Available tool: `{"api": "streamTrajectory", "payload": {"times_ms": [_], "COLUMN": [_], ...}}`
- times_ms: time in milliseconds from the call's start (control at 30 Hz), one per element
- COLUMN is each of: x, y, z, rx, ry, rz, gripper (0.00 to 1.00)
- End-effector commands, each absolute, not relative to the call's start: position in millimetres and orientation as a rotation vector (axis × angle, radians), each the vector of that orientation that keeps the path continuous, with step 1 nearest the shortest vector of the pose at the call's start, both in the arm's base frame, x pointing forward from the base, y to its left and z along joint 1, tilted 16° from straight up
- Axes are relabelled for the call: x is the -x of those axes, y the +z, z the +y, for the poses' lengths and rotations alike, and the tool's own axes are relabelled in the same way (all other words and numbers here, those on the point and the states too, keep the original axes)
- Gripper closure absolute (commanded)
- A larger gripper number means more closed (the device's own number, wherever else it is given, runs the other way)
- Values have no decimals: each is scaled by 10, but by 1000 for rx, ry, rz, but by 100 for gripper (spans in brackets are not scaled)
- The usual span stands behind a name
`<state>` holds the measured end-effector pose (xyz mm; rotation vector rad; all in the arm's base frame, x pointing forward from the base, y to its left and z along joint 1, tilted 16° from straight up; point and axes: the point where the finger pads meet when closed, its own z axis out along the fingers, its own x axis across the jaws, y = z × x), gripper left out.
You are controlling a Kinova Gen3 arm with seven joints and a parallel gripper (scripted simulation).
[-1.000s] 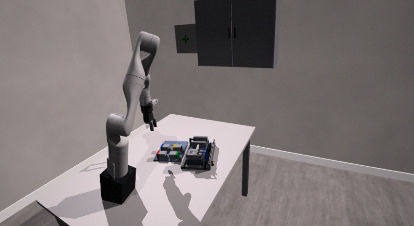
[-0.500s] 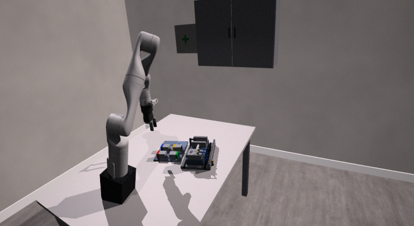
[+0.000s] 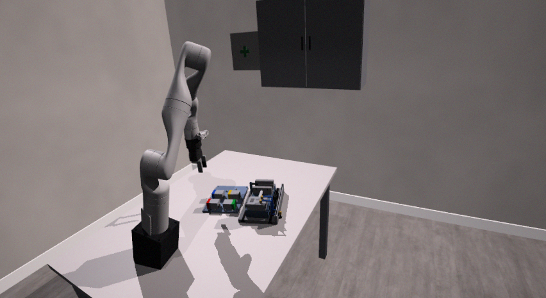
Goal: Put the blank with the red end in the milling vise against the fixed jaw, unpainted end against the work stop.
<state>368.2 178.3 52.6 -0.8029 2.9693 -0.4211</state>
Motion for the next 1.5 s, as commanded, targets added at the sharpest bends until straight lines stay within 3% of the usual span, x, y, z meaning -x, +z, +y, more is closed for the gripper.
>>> {"api": "streamTrajectory", "payload": {"times_ms": [0, 1233, 1467], "x": [-3685, -3685, -3716], "y": [532, 532, 268], "z": [1789, 1789, 1705], "rx": [803, 803, 805], "ry": [-420, -420, -420], "rz": [2968, 2968, 2967], "gripper": [0, 0, 0]}}
